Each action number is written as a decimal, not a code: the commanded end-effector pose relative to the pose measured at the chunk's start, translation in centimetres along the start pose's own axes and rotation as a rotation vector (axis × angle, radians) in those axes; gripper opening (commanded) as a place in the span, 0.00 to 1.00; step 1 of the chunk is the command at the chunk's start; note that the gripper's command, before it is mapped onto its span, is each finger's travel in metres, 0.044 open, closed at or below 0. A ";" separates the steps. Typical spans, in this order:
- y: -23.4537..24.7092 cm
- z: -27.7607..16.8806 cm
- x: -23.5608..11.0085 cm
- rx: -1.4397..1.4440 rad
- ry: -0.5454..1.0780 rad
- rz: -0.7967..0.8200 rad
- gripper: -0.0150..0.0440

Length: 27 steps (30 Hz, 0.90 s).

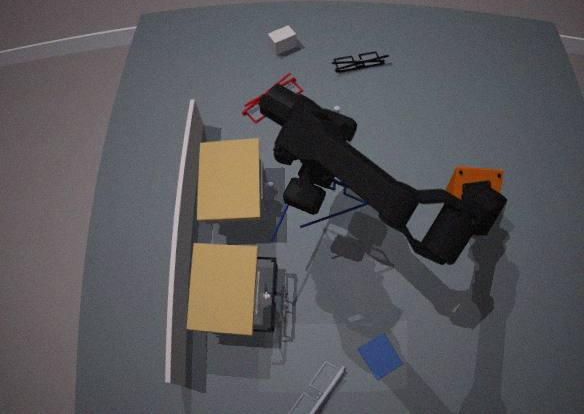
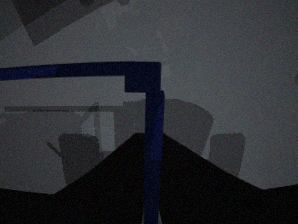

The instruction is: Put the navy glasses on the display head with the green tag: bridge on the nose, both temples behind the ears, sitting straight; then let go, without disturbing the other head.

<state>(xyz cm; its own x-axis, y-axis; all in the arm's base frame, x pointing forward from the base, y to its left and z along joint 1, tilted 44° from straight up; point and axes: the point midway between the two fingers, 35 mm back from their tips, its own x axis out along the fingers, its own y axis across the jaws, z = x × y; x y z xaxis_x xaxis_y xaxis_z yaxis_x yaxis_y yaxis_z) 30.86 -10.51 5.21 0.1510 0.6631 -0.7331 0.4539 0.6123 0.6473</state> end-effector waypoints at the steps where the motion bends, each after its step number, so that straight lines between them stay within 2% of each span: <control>1: -2.8 0.9 -0.3 0.171 -0.001 -0.012 0.25; 14: -11.8 2.6 -0.9 0.711 -0.014 -0.024 0.25; 27: -21.0 2.0 -0.5 1.245 -0.011 -0.018 0.25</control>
<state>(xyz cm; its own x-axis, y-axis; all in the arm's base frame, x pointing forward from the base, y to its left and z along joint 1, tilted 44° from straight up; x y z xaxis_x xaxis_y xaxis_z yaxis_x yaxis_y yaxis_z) 24.44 -23.31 -6.69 0.1451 0.6493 -0.7465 0.9894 -0.1035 0.1023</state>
